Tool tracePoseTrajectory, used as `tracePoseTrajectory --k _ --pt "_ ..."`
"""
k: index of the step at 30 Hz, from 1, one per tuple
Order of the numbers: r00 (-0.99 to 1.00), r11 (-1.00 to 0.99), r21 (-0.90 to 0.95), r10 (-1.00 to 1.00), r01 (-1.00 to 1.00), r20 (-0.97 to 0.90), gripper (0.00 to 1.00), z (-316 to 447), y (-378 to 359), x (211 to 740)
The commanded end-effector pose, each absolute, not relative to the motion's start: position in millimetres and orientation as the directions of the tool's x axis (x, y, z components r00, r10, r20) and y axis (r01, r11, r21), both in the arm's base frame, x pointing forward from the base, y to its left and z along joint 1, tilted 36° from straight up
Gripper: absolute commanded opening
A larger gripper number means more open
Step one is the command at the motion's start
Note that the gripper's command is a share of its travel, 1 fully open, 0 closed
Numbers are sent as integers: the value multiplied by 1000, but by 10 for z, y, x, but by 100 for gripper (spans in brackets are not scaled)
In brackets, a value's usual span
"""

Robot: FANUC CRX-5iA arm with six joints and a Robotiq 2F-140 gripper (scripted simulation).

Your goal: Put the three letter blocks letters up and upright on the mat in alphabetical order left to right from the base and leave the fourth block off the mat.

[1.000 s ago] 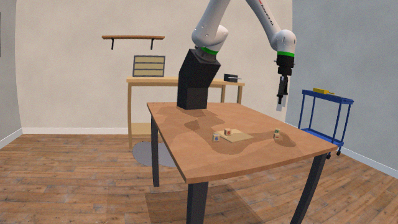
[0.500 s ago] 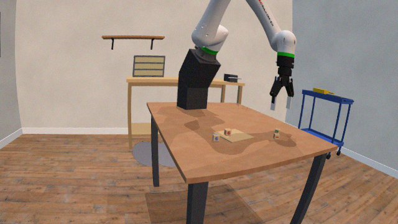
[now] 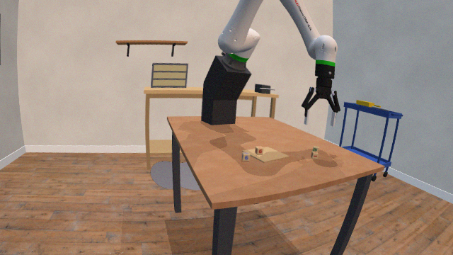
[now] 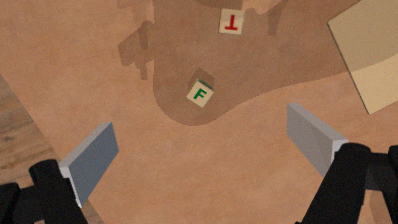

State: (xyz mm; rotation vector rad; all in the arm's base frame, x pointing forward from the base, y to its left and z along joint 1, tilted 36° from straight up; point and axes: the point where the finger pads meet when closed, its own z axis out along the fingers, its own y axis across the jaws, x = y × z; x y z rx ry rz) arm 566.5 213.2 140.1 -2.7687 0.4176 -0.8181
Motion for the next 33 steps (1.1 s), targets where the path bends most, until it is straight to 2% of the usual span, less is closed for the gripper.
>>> tracePoseTrajectory --k 1,12,14,15,29,31,33 --pt "756 -881 -352 -458 -316 467 100 1395 2134 5671" --pt "598 -665 -494 -738 -561 314 100 1373 2138 5687" --pt "598 -665 -494 -738 -561 314 100 1373 2138 5687" --pt "544 -594 -520 -796 -614 266 100 1367 2139 5691" --pt "234 -202 -583 -972 -787 21 100 1340 2143 5710" --pt "234 -202 -583 -972 -787 21 100 1340 2143 5710" --pt "142 -89 -582 -989 -808 -46 100 1333 2144 5715"
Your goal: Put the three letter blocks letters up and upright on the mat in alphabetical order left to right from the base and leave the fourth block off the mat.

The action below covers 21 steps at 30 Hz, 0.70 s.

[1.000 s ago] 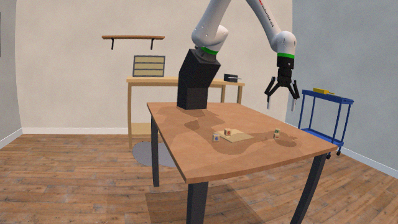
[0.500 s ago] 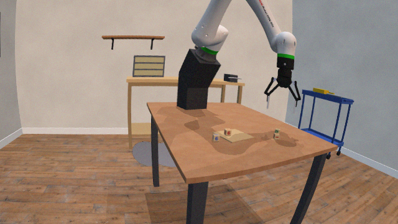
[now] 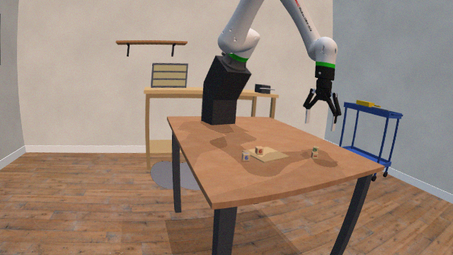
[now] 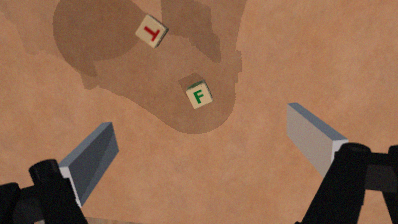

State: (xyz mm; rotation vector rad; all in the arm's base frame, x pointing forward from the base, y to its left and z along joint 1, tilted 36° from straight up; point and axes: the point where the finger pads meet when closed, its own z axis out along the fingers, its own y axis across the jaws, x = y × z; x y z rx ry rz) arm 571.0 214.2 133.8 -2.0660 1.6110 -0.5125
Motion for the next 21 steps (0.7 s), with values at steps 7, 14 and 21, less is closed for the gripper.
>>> tracePoseTrajectory --k 7,14,21 --pt "-37 127 -558 -985 -820 -171 100 1319 2146 5724" --pt "-195 315 -514 -941 -798 -276 100 1306 2148 5733" --pt "-375 525 -435 -842 -731 -387 100 1292 2150 5743"
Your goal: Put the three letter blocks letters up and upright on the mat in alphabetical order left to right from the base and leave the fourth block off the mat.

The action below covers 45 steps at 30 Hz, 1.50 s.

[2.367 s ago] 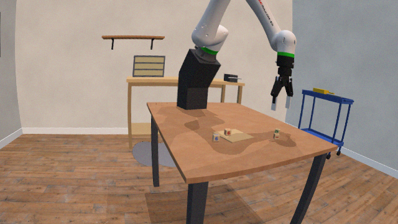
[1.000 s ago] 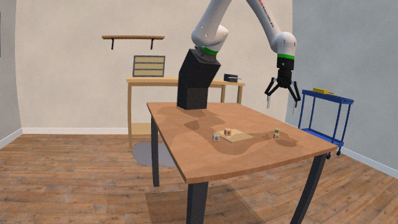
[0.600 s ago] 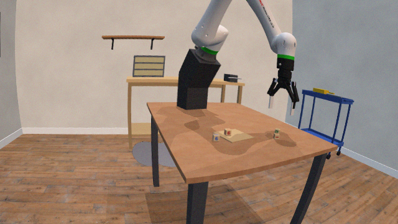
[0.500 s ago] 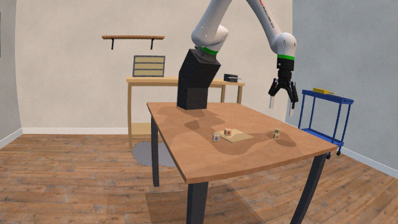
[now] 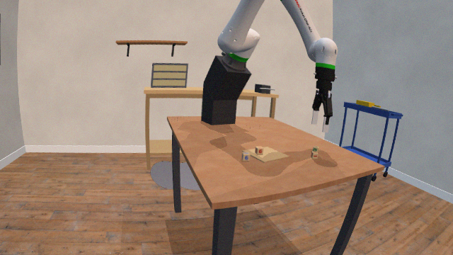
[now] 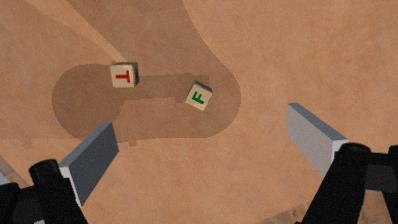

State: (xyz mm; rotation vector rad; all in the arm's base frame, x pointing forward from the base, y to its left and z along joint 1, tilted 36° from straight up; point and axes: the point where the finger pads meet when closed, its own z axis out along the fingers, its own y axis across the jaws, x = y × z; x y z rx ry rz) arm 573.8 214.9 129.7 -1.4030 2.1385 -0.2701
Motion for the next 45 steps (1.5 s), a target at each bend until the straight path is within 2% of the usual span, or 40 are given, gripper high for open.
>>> tracePoseTrajectory --k 1,9,19,28,29,45 --pt "-398 552 -422 -825 -719 -401 100 1290 2151 5744" --pt "-570 746 -304 -655 -592 -496 100 1273 2153 5755" --pt "-663 847 -215 -518 -487 -541 100 1262 2155 5763" --pt "-674 859 -202 -498 -471 -546 100 1260 2155 5764" --pt "-674 859 -202 -498 -471 -546 37 1260 2155 5764" --pt "-674 859 -202 -498 -471 -546 37 1260 2155 5764"
